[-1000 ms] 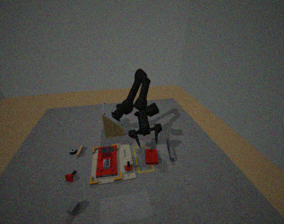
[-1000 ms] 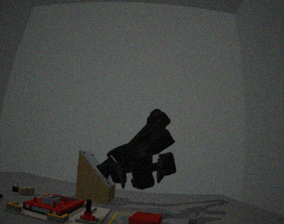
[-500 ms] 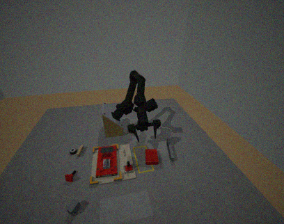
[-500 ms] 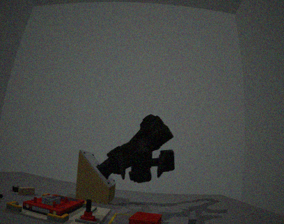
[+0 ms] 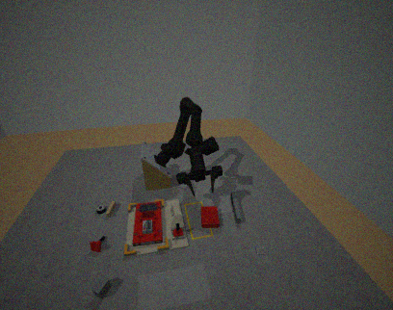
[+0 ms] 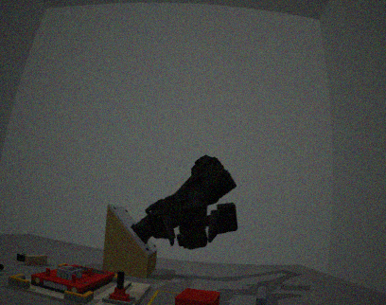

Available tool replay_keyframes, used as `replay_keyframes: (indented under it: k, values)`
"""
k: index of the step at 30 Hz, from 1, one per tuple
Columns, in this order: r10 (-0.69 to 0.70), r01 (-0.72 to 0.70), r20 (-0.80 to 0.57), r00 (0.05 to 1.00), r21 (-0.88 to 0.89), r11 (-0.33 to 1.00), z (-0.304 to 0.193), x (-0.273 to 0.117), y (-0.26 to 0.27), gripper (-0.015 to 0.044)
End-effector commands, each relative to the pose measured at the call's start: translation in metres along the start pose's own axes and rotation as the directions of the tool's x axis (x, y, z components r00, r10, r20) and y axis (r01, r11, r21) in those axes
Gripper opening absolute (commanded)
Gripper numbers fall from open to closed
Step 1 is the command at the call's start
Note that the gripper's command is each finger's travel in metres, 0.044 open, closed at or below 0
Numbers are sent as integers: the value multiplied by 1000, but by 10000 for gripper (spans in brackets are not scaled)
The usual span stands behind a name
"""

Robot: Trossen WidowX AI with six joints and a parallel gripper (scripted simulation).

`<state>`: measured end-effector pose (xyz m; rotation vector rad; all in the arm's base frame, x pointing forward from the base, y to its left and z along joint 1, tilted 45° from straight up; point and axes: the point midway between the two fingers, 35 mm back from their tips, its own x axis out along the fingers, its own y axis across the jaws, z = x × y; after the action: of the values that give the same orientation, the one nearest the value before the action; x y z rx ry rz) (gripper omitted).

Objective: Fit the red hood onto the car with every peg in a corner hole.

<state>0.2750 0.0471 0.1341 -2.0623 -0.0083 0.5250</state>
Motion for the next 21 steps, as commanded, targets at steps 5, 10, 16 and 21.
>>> replay_keyframes:
  k: [5,10,16,21]
  values:
    - [101,-155,154,983,397,904,4,15,-4,440]
    - [169,-306,265,949,648,698,5,23,-4,440]
    - [232,-454,396,889,832,318,6,31,-3,440]
    - [259,-509,503,824,859,-51,8,37,-7,440]
